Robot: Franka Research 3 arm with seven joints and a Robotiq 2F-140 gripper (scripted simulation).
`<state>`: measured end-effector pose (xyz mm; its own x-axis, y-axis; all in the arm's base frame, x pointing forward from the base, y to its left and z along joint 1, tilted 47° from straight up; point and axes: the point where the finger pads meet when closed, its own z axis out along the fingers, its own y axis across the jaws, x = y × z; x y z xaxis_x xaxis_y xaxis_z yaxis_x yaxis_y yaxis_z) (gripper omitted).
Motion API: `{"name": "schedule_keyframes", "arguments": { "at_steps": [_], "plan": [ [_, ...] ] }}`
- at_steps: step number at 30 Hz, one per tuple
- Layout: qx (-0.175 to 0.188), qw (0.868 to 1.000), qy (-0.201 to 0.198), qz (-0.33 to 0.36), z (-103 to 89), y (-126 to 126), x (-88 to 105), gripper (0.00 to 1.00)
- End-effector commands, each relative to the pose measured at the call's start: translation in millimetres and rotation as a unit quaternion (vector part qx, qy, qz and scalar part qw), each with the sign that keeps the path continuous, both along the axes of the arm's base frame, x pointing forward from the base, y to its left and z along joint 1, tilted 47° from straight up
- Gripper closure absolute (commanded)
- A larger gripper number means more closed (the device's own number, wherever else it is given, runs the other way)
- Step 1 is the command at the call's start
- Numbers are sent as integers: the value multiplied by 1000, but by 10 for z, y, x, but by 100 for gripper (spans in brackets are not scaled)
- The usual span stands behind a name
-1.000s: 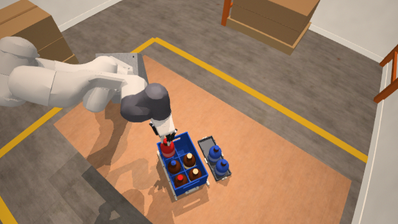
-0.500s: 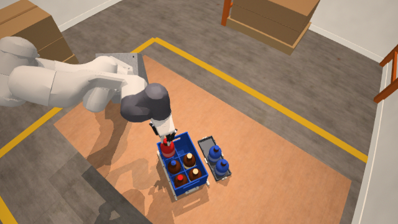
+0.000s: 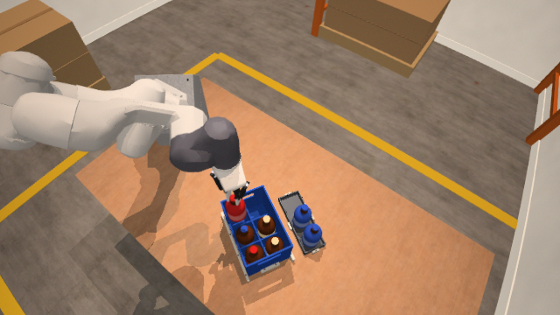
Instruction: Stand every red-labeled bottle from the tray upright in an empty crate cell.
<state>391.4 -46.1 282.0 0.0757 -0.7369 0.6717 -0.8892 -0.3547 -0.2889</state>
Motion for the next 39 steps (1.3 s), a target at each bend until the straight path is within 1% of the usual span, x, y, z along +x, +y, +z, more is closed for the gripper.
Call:
{"name": "schedule_keyframes", "arguments": {
  "at_steps": [1,11,39],
  "plan": [
    [1,1000,-5,2,14,16,26,100],
    [1,1000,-5,2,-19,-13,48,100],
    [1,1000,-5,2,-213,-175,178,100]
  ]
}}
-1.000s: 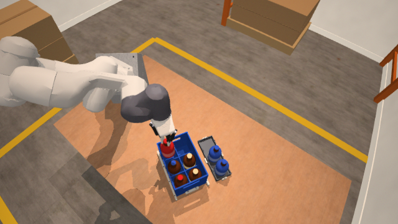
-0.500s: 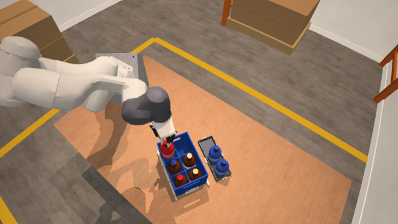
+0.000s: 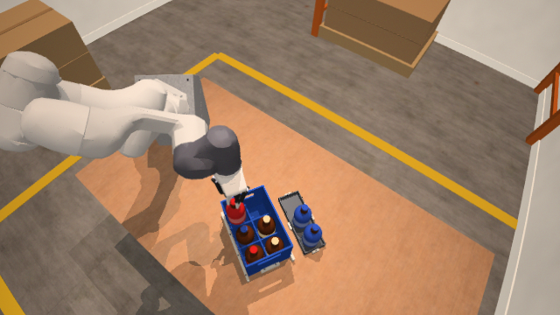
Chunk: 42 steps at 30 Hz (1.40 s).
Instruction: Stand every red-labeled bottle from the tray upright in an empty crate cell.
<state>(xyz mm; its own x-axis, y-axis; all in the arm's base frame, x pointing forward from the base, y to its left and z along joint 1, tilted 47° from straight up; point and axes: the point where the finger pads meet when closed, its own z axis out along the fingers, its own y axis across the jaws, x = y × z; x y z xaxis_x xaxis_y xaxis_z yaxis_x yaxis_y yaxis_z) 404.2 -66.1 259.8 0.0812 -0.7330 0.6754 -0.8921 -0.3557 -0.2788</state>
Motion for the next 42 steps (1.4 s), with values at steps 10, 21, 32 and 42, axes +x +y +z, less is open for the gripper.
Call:
{"name": "schedule_keyframes", "arguments": {
  "at_steps": [10,21,32,42],
  "plan": [
    [4,1000,-9,3,-22,-1,70,100],
    [4,1000,-9,3,-31,-8,75,100],
    [4,1000,-9,3,-31,-8,75,100],
    [4,1000,-9,3,-31,-8,75,100]
  ]
}}
